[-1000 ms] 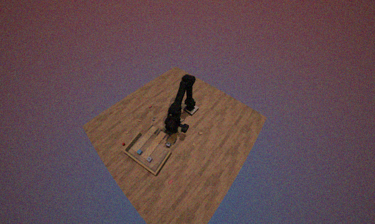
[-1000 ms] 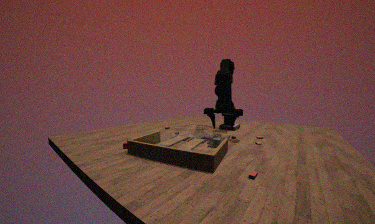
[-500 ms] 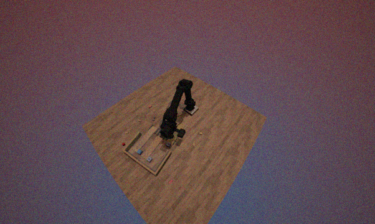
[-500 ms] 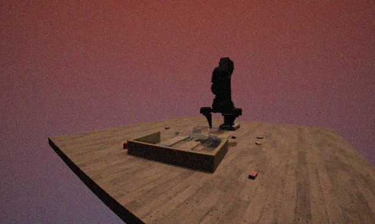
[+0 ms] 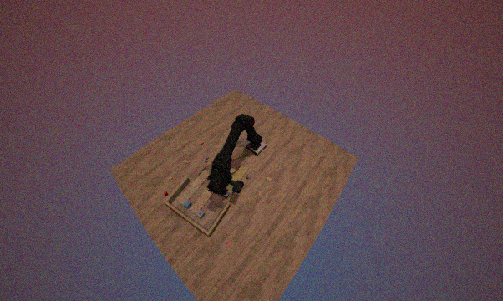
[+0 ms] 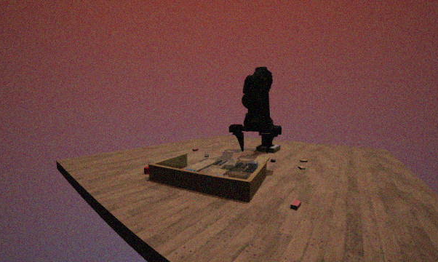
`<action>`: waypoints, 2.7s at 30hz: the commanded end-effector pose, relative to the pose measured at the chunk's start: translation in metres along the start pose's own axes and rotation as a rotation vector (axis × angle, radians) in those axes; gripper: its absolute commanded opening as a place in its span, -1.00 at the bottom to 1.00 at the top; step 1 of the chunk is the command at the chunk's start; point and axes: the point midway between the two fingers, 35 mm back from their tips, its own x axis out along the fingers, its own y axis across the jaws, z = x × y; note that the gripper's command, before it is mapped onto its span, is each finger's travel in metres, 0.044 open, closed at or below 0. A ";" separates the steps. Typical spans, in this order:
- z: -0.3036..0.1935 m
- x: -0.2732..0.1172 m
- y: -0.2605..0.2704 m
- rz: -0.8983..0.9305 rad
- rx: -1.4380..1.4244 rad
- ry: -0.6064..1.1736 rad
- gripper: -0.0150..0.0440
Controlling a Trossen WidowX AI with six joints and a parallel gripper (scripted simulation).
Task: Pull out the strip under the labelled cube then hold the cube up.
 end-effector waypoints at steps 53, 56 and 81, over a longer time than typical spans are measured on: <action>0.030 0.052 0.000 0.000 0.000 -0.001 -0.05; 0.030 0.052 0.000 0.000 0.000 -0.001 -0.11; -0.029 0.010 0.001 0.003 -0.004 0.007 -0.49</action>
